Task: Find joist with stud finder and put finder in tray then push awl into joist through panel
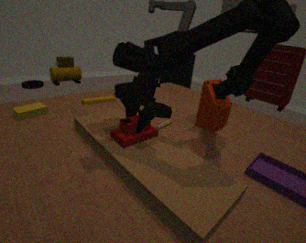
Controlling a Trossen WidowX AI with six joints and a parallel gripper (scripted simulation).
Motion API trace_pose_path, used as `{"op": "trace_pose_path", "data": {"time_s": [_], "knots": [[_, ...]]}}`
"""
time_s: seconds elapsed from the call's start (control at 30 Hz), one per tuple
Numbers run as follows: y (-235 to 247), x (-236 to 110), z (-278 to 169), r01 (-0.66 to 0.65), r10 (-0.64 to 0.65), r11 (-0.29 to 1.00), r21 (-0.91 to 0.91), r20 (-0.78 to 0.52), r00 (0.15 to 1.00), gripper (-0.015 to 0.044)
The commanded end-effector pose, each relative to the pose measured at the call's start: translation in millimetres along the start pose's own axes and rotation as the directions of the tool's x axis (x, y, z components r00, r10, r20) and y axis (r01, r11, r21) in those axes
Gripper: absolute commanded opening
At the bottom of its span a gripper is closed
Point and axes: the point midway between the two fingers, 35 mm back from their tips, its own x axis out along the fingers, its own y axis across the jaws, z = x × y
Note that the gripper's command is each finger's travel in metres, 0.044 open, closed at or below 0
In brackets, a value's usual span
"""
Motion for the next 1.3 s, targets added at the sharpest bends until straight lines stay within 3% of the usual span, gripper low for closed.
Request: {"op": "trace_pose_path", "data": {"time_s": [0.0, 1.27], "knots": [[18.0, 0.8, 0.0, -0.012, 0.012, 1.0, -0.006, -0.001, 1.0, 0.0], [166.5, -0.9, -0.2, -0.016, 0.016, 1.0, -0.004, -0.002, 1.0, 0.0]]}}
